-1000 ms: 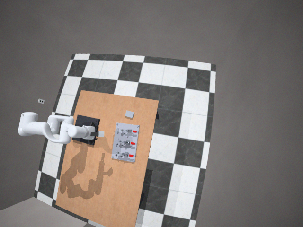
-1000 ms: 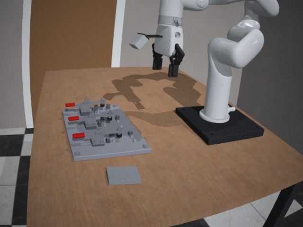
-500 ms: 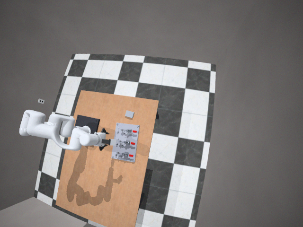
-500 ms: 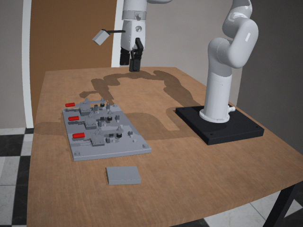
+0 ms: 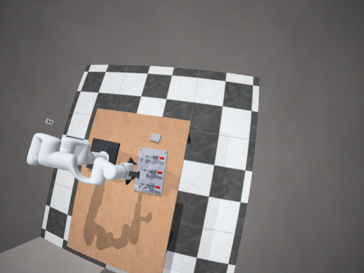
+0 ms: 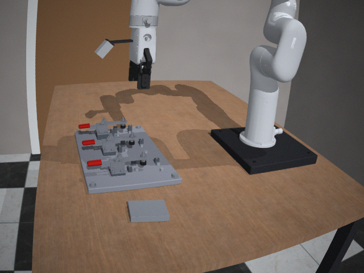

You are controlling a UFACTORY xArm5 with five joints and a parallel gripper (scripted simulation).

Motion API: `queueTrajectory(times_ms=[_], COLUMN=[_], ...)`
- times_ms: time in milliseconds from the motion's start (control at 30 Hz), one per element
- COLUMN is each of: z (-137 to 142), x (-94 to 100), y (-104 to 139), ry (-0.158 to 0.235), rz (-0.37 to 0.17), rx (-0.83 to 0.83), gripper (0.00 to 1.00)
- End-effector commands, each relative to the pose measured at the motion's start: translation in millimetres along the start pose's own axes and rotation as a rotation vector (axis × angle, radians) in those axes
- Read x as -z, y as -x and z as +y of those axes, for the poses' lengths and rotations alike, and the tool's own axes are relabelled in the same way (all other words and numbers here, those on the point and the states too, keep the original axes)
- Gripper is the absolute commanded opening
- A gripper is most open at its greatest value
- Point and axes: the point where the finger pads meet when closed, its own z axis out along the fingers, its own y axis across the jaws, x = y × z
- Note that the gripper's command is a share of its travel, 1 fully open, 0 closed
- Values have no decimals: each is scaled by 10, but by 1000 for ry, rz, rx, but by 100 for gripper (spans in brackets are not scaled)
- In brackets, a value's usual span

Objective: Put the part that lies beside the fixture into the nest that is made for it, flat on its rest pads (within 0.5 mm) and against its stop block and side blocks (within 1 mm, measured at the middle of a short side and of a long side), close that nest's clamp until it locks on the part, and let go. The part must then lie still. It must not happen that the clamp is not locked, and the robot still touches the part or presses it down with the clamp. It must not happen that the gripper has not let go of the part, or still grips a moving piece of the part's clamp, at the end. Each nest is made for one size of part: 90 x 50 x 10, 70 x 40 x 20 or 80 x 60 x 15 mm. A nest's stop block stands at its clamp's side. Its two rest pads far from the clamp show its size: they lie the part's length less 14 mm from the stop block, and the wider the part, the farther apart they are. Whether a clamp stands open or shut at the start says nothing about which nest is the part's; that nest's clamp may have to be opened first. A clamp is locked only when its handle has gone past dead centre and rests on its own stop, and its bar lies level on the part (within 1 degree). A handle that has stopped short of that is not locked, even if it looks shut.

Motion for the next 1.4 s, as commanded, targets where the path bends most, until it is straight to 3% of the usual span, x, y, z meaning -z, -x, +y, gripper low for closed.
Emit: queueTrajectory(times_ms=[0, 200, 233, 1333, 1367], z=[2, 2, 2, 2, 2], x=[11, 11, 11, 11, 11], y=[-12, -12, -12, -12, -12], ry=[0, 0, 0, 0, 0], rz=[3, 3, 3, 3, 3], rx=[0, 0, 0, 0, 0], gripper=[100, 100, 0, 0, 100])
